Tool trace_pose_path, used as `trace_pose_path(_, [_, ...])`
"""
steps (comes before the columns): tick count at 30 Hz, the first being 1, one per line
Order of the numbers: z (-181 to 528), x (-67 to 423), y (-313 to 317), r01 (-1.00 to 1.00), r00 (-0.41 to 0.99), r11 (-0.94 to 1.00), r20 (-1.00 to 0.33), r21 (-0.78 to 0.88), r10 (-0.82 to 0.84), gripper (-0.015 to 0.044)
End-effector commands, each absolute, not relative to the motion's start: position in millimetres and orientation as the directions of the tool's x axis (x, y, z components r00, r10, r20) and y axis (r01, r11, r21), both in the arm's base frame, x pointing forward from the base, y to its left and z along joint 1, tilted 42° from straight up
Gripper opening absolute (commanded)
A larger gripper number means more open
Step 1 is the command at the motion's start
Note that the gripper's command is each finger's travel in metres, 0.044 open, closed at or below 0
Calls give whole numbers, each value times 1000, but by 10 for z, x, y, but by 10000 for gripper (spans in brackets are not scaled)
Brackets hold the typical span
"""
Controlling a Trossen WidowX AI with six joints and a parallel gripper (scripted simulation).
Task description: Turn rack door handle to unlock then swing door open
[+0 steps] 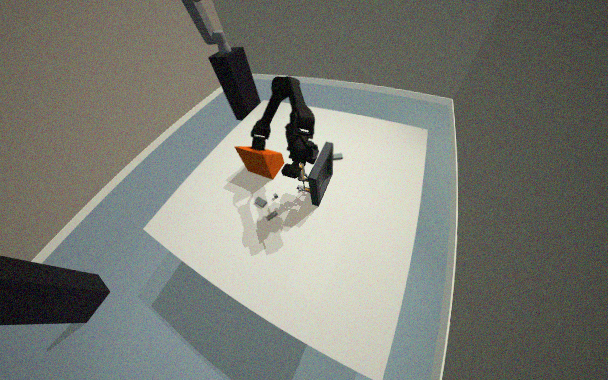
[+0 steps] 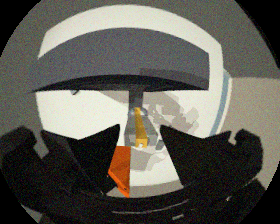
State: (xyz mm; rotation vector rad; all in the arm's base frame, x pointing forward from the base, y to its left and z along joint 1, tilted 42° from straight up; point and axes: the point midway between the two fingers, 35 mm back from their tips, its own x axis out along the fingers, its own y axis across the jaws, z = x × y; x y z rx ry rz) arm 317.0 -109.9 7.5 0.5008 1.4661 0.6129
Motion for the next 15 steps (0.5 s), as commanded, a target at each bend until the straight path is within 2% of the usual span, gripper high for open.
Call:
trace_pose_path(1, [21, 3167, -1033, -74, 4, 750, -752, 657, 659, 288])
trace_pose_path(8, [-41, 3159, -971, -74, 4, 750, -752, 657, 659, 288])
trace_pose_path(15, [-41, 3159, -971, -74, 4, 750, -752, 657, 659, 104])
